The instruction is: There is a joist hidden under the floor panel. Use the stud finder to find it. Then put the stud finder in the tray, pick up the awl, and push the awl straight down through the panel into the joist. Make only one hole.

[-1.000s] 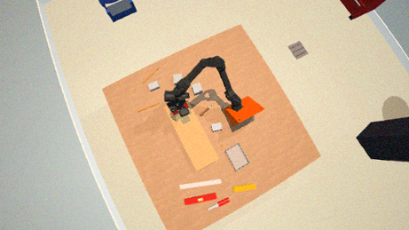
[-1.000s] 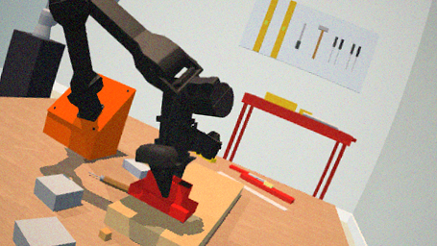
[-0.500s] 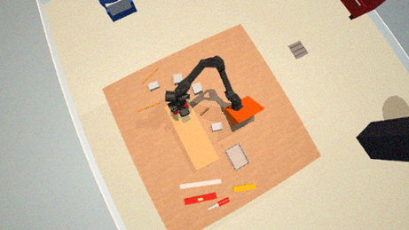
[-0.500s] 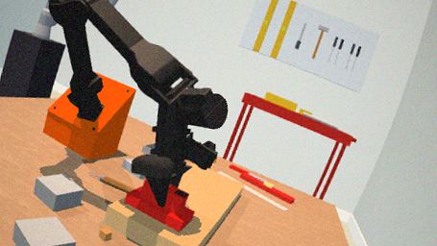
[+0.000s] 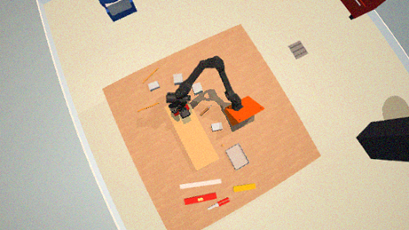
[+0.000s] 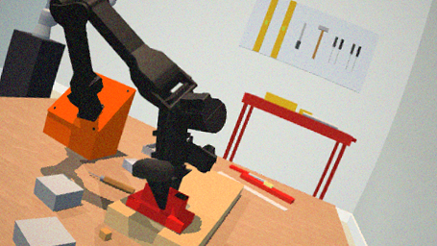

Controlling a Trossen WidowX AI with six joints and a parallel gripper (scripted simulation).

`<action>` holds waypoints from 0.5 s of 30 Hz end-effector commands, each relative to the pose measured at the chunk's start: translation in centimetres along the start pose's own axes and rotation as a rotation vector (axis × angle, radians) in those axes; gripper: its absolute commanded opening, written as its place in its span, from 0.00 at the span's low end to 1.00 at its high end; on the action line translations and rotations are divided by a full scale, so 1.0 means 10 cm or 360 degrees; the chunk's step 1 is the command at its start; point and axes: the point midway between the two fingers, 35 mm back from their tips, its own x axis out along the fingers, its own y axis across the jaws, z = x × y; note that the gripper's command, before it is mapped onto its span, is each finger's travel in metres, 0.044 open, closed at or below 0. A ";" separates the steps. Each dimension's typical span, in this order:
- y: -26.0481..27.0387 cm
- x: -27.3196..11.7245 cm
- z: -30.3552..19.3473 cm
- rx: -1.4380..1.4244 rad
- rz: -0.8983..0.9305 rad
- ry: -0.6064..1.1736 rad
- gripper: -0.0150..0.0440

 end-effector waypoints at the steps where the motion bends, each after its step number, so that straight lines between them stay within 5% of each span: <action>1: 0.14 0.01 0.00 -0.0010 0.0009 0.0001 0.25; 15: 0.51 0.01 0.00 -0.0010 0.0011 0.0001 0.25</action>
